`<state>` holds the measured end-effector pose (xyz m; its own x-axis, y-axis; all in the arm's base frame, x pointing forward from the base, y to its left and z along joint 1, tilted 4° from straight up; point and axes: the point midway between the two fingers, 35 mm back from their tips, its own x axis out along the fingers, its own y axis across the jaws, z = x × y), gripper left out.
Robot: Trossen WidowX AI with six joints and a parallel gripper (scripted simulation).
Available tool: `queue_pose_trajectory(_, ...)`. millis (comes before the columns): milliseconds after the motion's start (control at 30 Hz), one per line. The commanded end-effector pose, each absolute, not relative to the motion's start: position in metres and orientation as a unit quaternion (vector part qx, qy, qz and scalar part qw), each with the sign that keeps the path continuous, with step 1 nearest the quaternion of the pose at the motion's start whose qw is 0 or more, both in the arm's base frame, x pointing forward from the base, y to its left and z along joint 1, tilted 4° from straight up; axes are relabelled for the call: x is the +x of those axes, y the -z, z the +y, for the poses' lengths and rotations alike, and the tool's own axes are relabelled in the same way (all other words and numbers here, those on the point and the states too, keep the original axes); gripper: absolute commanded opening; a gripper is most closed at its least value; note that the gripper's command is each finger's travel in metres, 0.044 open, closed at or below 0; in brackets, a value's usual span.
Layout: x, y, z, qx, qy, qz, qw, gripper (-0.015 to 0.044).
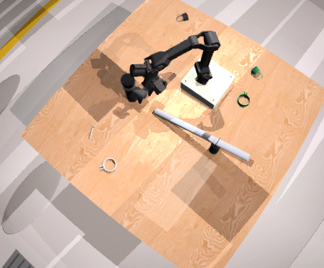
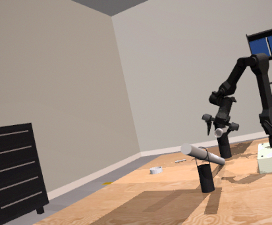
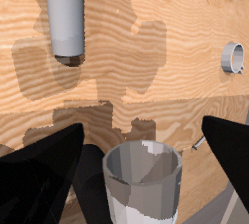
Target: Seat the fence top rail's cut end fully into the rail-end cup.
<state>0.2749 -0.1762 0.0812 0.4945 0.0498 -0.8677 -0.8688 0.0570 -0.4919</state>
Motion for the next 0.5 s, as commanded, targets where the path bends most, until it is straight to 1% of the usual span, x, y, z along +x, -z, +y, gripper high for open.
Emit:
queue_pose_trajectory(0, 0.277, -0.1, -0.164, -0.589, -0.356, 0.35, 0.635, 0.044)
queue_pose_trajectory(133, 0.276, -0.113, -0.152, -0.589, -0.356, 0.35, 0.636, 0.044)
queue_pose_trajectory(300, 0.277, -0.11, -0.152, -0.584, -0.357, 0.349, 0.64, 0.044)
queue_pose_trajectory(467, 0.281, -0.132, -0.128, -0.47, -0.294, 0.409, 0.725, 0.044)
